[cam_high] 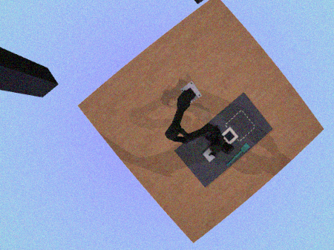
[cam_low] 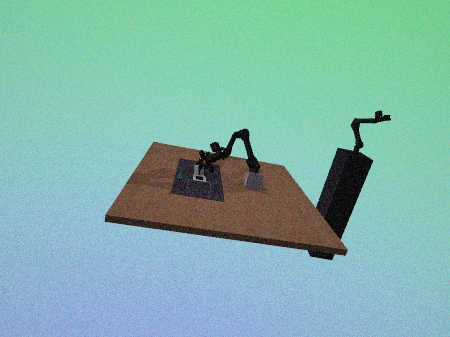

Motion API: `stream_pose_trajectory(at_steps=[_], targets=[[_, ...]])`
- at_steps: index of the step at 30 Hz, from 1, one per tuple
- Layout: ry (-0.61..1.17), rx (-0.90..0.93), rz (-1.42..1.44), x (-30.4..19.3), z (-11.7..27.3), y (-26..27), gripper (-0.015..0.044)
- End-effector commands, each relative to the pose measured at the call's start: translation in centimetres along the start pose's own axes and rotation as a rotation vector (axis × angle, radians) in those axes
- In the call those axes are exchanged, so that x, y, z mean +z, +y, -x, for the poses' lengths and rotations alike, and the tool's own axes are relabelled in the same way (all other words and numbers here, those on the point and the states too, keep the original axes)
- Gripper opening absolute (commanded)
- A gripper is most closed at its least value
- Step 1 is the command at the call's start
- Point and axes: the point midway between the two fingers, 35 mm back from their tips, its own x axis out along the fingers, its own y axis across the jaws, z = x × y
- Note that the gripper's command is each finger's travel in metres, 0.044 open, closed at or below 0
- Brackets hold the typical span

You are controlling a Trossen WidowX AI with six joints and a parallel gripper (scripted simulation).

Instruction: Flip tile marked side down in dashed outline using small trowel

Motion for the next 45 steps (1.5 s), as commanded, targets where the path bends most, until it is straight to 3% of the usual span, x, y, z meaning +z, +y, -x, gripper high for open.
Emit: stream_pose_trajectory(at_steps=[1,17,45], targets=[[0.009,0.005,0.006,-0.7,0.2,0.1,0.0000],[0.077,0.005,-0.075,-1.0,2.2,2.5,0.0000],[0.080,0.006,-0.079,-7.6,4.0,4.5,0.0000]])
